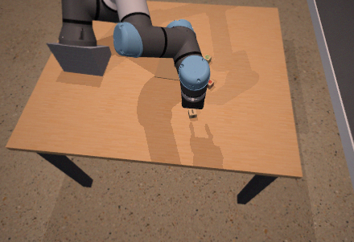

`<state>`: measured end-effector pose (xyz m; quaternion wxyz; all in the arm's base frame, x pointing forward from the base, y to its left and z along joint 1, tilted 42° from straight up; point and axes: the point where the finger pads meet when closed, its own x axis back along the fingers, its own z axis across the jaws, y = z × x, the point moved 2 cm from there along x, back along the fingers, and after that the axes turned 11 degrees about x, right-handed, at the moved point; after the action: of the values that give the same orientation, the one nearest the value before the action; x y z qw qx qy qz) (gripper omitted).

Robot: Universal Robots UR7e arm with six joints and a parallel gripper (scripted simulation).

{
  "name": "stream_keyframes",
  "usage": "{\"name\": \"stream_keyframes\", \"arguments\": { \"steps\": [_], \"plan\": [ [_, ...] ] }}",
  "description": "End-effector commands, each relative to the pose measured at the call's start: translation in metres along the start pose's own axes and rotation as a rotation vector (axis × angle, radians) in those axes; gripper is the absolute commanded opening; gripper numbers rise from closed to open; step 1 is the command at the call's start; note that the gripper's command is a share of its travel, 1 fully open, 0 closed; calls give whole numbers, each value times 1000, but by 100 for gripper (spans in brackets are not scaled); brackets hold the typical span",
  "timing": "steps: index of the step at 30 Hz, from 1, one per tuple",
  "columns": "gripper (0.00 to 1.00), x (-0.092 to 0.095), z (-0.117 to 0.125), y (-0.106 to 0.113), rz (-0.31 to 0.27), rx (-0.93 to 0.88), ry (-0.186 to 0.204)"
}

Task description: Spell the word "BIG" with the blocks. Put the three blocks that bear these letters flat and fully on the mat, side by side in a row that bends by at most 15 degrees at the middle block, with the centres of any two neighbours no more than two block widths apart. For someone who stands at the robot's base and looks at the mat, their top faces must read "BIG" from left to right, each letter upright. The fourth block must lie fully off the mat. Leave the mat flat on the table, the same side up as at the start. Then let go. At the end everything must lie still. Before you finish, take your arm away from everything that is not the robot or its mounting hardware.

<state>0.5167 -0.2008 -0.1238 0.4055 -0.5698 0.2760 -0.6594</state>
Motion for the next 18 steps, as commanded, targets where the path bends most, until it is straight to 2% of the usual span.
{"name": "stream_keyframes", "arguments": {
  "steps": [1,12,18],
  "plan": [
    [100,1,1,0,-2,3,-1],
    [100,2,2,-15,-13,43,-7],
    [100,5,6,-51,-47,153,-23]
  ]
}}
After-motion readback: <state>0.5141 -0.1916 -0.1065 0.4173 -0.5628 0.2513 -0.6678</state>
